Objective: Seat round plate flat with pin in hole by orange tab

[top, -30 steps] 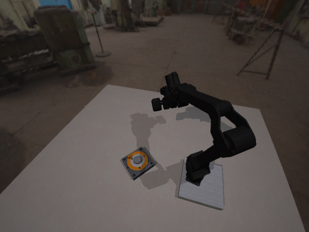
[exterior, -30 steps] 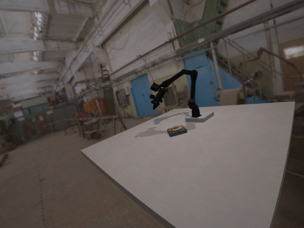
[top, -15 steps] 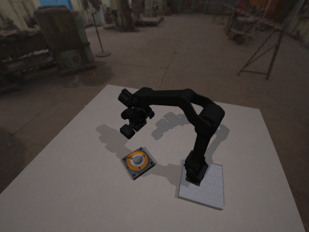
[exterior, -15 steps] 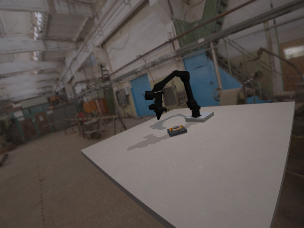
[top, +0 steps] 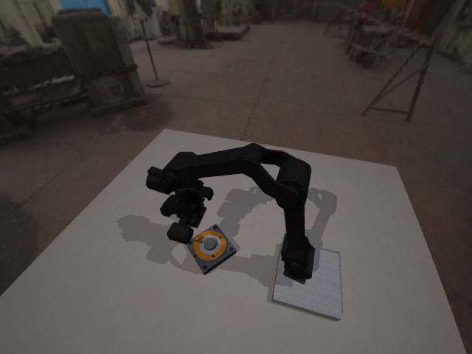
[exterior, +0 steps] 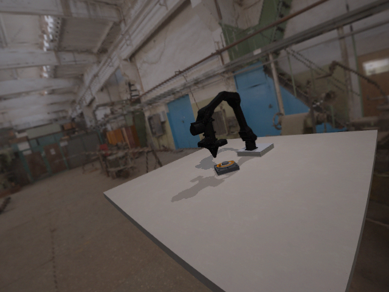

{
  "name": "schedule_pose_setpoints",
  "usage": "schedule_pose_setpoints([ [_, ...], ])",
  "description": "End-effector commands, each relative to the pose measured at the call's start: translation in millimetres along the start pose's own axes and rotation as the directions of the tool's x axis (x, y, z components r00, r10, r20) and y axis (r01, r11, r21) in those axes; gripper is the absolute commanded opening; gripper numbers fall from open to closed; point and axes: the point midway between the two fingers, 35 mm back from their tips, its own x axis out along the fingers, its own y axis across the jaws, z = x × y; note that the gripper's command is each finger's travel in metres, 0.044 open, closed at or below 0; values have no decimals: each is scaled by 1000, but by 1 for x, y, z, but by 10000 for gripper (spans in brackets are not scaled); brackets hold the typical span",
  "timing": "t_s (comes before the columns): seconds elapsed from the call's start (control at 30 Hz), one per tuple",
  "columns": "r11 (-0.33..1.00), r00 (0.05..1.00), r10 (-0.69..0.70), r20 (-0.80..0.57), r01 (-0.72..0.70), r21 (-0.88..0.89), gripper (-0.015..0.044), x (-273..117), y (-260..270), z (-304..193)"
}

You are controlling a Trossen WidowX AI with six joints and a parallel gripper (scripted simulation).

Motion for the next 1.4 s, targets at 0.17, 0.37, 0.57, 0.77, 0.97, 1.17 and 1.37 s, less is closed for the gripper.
schedule_pose_setpoints([
  [0.17,1000,1000,3,-6,-3,-15,0,35,2,1],
  [0.37,1000,1000,3,-6,-3,-15,0,47,2,0],
  [0.57,1000,1000,4,-6,-4,-15,0,47,8,1],
  [0.77,1000,1000,4,-5,-4,-15,0,47,17,5],
  [0.97,1000,1000,5,-6,-5,-15,0,47,24,3],
  [1.17,1000,1000,5,-6,-5,-15,0,48,30,2],
  [1.37,1000,1000,6,-6,-6,-15,0,47,36,0],
])
